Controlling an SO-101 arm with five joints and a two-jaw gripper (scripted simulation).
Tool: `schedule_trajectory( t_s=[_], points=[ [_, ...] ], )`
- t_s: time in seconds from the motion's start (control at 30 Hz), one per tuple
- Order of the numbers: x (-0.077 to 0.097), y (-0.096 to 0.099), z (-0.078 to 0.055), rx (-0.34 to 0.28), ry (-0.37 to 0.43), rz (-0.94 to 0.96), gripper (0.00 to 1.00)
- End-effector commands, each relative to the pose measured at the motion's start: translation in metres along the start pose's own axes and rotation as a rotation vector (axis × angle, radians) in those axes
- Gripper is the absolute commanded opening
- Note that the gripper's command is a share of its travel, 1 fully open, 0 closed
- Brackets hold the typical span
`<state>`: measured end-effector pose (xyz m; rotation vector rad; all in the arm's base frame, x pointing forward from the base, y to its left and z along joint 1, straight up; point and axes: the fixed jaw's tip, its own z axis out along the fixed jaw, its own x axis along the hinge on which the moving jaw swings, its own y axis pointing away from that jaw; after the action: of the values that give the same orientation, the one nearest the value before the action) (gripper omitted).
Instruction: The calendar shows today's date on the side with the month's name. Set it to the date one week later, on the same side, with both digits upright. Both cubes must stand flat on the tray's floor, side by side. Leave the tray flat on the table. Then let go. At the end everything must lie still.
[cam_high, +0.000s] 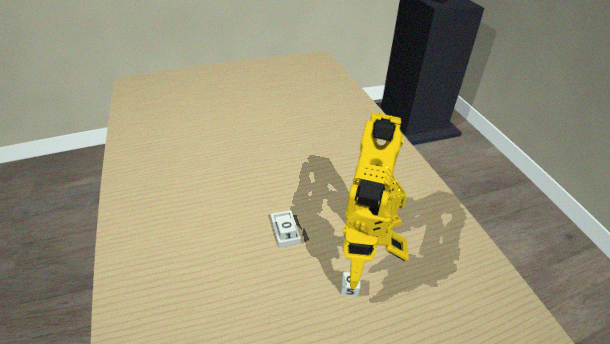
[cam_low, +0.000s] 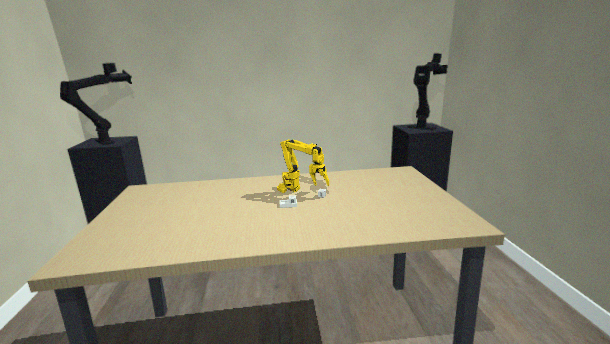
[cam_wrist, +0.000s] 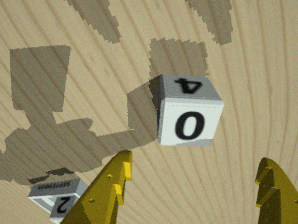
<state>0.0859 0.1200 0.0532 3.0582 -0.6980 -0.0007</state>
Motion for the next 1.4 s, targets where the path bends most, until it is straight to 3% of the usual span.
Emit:
schedule_trajectory(
  t_s=[0.0,0.63,1.37],
  points=[
    [0.002,-0.003,0.001,0.019,0.002,0.000,0.35],
    [0.002,-0.003,0.027,0.019,0.002,0.000,0.35],
    [0.001,-0.002,0.035,0.019,0.002,0.000,0.35]
  ],
)
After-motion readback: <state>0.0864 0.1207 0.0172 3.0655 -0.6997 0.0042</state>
